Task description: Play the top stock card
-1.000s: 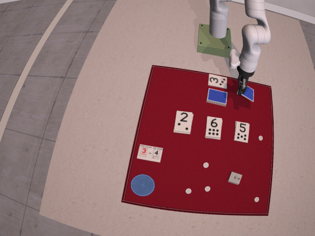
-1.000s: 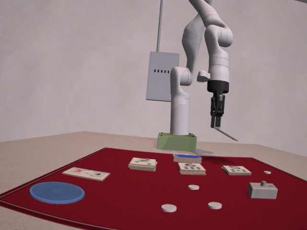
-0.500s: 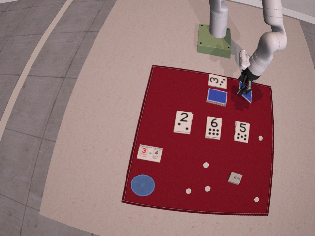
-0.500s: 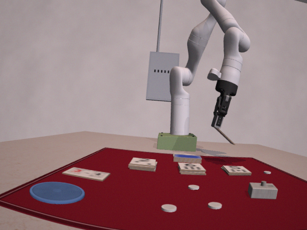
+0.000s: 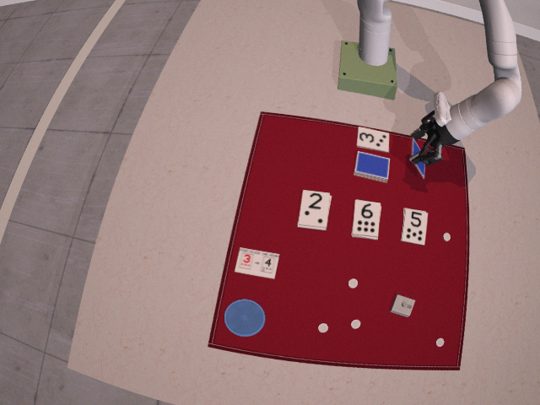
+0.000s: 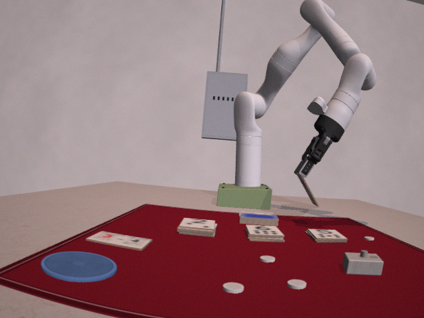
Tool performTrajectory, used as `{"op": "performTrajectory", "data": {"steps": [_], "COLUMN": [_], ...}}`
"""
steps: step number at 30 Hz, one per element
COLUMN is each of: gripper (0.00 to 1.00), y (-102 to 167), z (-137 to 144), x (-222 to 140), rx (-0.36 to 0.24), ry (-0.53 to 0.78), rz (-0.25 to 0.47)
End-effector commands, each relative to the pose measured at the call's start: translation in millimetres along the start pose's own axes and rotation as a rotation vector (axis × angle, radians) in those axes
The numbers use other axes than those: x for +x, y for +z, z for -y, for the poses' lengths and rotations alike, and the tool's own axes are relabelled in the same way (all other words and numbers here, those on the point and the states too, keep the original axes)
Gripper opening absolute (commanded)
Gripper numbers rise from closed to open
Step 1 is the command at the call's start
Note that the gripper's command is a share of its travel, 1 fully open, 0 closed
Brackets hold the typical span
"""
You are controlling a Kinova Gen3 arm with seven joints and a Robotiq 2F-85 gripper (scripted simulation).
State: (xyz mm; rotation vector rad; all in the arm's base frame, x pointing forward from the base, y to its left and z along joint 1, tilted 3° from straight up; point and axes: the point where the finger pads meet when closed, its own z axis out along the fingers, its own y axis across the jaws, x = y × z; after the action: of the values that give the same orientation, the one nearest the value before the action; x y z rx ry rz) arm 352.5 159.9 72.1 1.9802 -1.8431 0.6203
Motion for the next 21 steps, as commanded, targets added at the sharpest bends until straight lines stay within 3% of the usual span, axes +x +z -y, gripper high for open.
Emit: {"op": "performTrajectory", "data": {"steps": [1,17,21], "gripper": [0.71,0.71,0.71], "y": [1.6,3.4,3.6], "z": [-2.1,0.7,0.6], "x": [-8.6,-15.9,-16.5], "rx": [0.002,0.010,0.010], "ry": [-0.017,-0.017,-0.017], "rz": [-0.065,-0.347,-0.382]}}
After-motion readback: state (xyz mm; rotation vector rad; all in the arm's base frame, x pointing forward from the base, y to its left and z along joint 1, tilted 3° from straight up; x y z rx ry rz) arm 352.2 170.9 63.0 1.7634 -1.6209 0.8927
